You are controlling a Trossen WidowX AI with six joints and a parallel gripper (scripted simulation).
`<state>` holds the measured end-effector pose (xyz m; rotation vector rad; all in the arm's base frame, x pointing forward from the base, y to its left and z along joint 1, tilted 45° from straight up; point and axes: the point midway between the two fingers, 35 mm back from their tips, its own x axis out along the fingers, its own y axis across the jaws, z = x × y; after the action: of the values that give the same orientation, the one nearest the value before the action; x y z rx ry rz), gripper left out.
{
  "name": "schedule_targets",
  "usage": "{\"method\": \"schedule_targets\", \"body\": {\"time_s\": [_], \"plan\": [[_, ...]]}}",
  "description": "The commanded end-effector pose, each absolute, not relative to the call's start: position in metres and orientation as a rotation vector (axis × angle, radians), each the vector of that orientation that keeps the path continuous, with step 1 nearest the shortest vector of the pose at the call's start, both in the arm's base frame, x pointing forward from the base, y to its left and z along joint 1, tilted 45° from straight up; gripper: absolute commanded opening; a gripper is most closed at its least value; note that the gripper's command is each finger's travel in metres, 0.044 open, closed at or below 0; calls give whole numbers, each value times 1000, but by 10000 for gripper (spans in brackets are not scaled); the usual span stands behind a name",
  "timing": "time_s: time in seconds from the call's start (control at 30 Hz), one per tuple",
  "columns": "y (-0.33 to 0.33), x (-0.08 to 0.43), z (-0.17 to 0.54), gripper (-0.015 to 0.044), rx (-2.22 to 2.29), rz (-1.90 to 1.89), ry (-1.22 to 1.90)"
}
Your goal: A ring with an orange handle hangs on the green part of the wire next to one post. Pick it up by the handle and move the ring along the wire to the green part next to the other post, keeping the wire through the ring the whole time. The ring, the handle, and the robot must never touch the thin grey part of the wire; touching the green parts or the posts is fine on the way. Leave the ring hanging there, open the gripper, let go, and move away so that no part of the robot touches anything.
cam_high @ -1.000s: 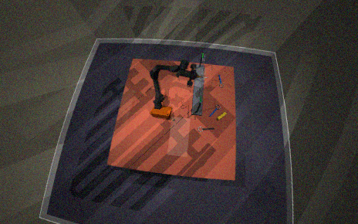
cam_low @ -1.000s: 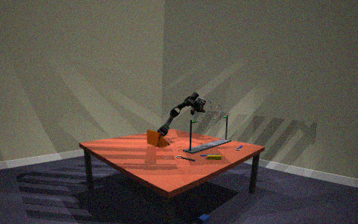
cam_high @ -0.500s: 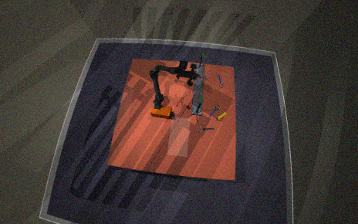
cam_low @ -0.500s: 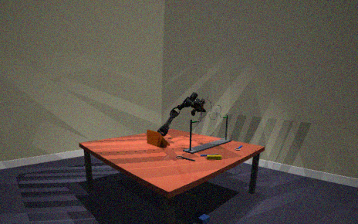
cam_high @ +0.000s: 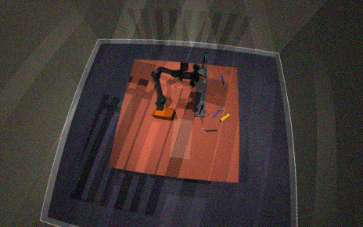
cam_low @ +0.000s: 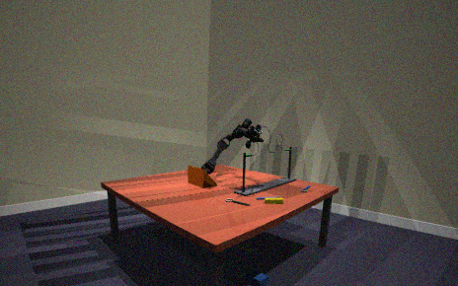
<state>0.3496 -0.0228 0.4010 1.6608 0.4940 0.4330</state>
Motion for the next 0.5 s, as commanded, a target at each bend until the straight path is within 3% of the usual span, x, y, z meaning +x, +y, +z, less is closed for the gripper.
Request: {"method": "schedule_targets", "body": {"time_s": [0.0, 0.47], "plan": [[-23, 349, 401, -150, 1701, 443, 495], [-25, 349, 406, -150, 1871, 493, 481]]}}
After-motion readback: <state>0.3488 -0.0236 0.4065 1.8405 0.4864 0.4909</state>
